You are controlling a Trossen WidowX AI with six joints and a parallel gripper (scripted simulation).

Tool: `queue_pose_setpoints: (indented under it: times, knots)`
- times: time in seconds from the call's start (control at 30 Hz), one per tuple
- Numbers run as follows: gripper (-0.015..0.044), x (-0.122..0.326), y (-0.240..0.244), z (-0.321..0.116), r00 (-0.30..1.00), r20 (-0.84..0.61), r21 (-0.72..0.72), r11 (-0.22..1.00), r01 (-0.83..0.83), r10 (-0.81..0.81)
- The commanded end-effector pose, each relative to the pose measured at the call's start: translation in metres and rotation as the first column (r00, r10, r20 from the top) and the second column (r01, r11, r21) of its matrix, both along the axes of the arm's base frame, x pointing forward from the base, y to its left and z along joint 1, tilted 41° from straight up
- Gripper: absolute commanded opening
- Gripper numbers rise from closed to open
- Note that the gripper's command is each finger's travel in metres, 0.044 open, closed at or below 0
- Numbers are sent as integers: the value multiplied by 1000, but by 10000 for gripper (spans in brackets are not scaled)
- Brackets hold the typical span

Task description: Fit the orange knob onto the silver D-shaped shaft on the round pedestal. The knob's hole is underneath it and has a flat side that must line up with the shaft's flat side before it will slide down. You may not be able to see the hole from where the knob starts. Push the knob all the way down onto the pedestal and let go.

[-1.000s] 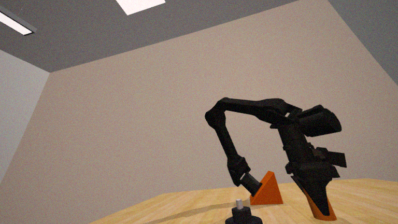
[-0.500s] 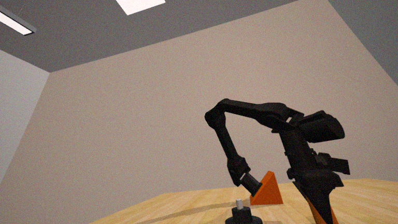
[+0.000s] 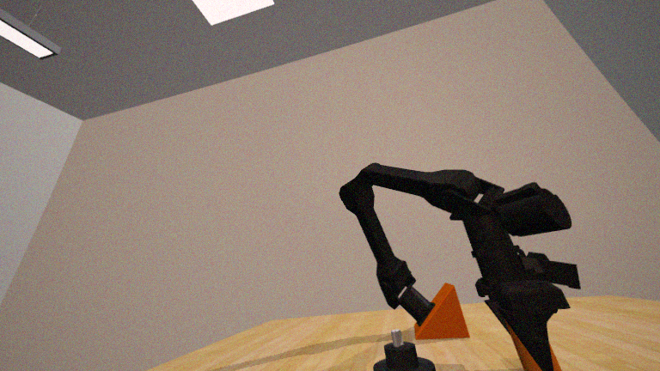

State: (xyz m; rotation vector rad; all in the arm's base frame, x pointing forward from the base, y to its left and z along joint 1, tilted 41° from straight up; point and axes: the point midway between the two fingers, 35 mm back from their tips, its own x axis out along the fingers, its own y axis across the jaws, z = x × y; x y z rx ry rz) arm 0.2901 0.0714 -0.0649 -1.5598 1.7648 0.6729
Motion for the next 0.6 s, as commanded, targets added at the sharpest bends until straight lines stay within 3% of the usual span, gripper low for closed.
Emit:
queue_pose_setpoints:
  times: [0.0,0.27,0.57]
  knots:
    - [240,0,0,0,1000,-2,-1,1000,1,-1]
    - [440,4,52,62,1000,-1,2,1000,-5,5]
    - [440,3,46,54,1000,-1,2,1000,-5,5]
